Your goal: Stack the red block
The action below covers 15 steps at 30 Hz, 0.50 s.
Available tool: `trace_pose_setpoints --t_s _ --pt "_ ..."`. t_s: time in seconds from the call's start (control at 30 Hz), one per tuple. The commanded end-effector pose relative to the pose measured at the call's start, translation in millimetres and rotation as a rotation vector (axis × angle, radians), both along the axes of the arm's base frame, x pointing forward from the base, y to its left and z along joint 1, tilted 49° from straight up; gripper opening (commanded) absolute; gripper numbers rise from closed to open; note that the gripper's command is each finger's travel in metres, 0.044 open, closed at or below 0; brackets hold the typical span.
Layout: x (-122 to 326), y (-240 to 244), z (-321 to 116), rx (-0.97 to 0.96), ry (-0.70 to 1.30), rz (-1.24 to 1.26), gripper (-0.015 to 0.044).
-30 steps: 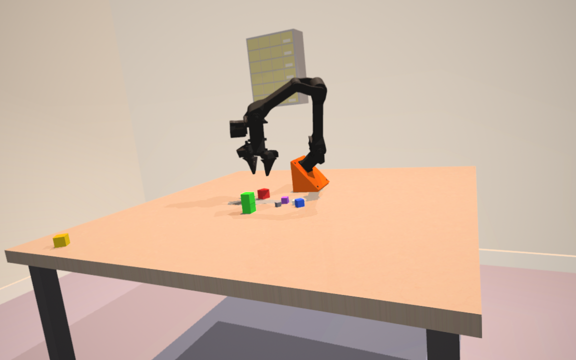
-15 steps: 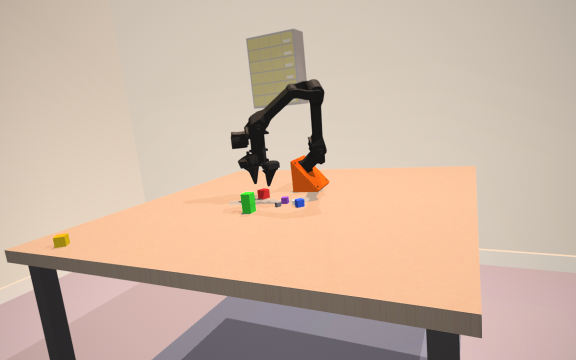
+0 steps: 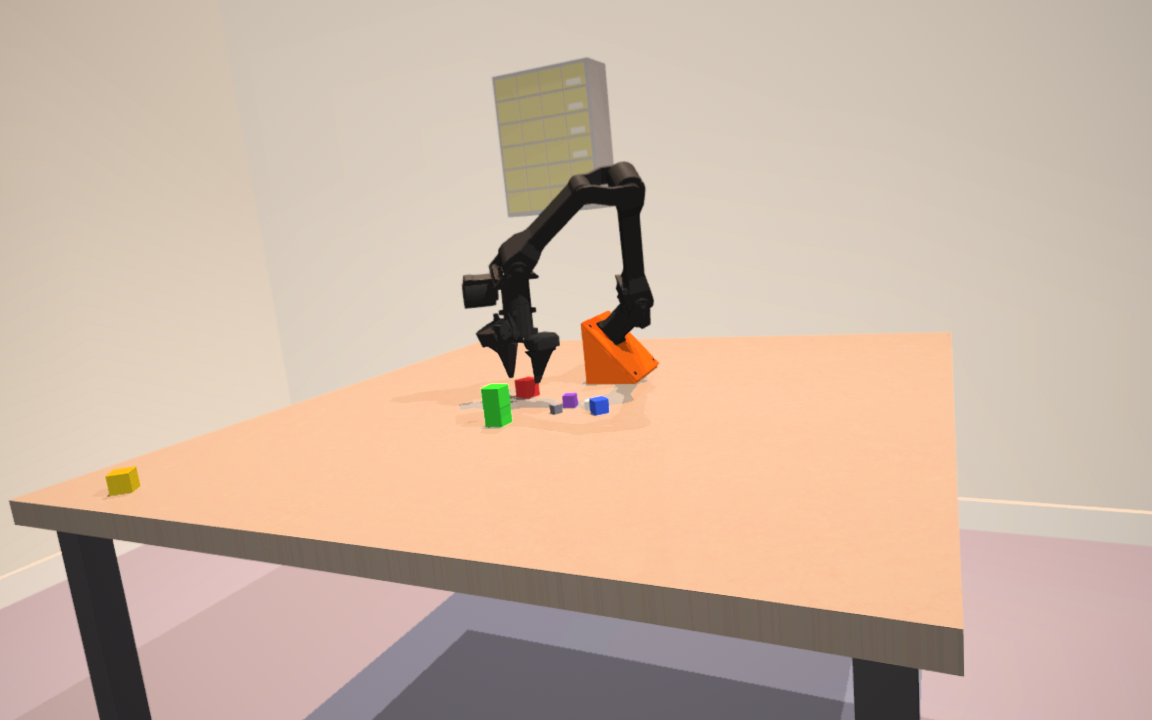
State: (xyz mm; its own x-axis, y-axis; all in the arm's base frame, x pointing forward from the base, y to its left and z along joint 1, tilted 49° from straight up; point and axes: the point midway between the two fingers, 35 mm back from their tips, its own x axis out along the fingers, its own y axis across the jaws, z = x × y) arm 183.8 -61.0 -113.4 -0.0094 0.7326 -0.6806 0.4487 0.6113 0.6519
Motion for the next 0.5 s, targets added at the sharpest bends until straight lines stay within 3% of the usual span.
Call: trace_pose_setpoints --t_s 0.0,0.47 --pt "-3 9 -6 0.013 0.010 -0.001 0.0440" --pt "-4 20 -14 0.015 0.010 -0.001 0.0440"
